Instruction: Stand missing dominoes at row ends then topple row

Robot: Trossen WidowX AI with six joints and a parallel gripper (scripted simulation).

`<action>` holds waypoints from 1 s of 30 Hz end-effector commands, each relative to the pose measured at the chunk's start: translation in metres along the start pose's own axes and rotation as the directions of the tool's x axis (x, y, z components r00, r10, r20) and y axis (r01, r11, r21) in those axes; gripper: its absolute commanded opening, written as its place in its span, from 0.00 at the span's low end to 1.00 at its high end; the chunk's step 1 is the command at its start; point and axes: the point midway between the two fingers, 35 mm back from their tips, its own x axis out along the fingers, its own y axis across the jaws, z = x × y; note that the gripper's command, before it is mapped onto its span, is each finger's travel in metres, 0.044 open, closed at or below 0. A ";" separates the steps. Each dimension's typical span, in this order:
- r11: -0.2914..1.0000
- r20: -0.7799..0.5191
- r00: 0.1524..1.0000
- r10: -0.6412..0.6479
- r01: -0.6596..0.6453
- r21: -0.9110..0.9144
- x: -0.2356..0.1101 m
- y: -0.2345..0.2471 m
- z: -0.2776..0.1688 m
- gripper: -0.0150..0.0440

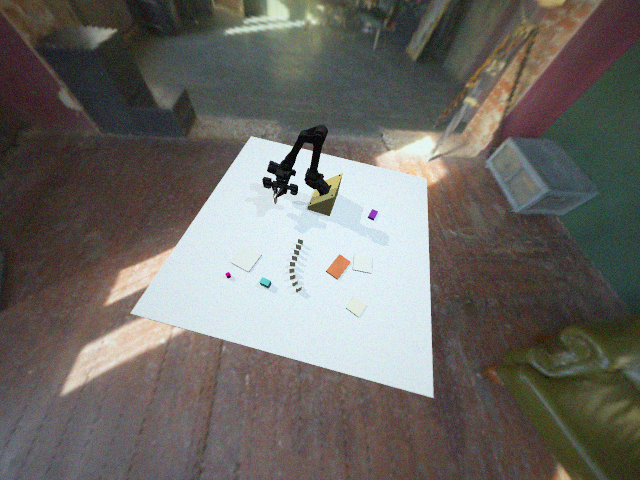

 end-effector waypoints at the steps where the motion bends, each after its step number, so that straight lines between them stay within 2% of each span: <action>1: 1.000 0.005 1.000 0.000 0.000 -0.007 0.000 0.002 0.000 0.29; 11: 1.000 0.005 1.000 0.000 0.000 -0.006 0.000 0.001 -0.001 0.29; 30: 1.000 0.003 1.000 0.000 0.000 0.000 0.003 -0.008 -0.041 0.29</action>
